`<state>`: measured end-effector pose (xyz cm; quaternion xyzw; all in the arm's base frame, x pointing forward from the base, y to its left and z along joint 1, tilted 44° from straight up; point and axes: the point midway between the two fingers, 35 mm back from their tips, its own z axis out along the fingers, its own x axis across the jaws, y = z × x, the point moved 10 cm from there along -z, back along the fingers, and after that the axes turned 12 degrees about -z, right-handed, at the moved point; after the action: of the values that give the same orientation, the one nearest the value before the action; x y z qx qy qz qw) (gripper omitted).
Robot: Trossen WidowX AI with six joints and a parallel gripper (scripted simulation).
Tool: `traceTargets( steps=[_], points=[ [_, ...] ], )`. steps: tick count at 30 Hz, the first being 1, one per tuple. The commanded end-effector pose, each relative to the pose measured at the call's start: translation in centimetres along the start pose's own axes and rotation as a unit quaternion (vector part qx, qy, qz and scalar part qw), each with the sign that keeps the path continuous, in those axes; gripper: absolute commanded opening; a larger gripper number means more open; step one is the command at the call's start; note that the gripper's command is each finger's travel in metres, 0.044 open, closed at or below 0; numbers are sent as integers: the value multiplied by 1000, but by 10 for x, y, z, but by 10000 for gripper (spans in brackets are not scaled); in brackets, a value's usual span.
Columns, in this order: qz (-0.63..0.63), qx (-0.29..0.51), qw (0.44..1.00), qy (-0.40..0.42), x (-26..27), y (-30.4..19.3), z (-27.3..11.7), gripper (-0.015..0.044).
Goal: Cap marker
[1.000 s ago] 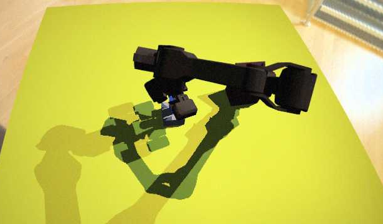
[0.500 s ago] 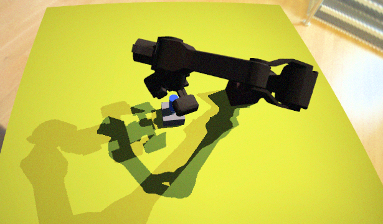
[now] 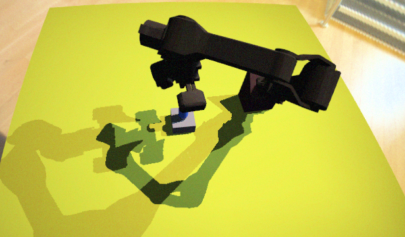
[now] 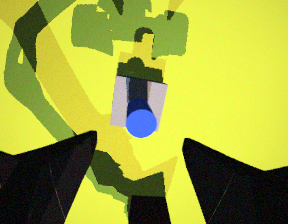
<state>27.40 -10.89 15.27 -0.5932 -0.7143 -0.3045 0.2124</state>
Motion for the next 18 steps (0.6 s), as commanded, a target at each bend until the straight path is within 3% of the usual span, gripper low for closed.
traceTargets(
  steps=[1, 9, 18],
  points=[
    [36, 1, 999, 1, -1, -1, 3, 204],
    [36, 1, 999, 1, -1, -1, 3, 0],
    [36, 1, 999, 1, -1, -1, 3, 0]
  ],
)
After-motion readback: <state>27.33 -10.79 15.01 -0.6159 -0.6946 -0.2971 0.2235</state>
